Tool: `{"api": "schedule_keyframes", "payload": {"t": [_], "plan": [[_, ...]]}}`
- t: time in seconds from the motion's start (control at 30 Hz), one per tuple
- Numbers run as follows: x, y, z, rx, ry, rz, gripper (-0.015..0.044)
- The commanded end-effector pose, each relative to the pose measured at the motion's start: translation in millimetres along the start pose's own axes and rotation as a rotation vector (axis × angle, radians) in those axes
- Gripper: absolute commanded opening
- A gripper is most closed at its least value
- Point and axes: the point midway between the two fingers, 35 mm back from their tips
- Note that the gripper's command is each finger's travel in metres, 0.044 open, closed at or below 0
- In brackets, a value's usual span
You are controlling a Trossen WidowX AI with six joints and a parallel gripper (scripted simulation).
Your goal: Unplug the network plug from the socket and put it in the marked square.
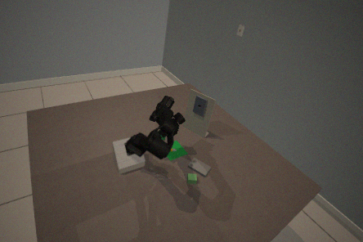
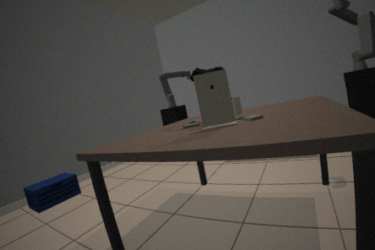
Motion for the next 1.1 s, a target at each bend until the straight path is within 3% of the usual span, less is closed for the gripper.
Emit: {"api": "schedule_keyframes", "payload": {"t": [0.0,1.07], "plan": [[-1.4,5.3,4.1,-0.009,-0.007,-0.002,0.0156],[5.5,71.7,51.1,-0.004,-0.004,0.004,0.0156]]}}
Point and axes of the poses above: the point midway between the two fingers, 35 mm back from their tips, its own y axis back along the fingers, its own z axis across the jaws, x = y × z, and after that the axes turned 5 degrees about -y, right-handed
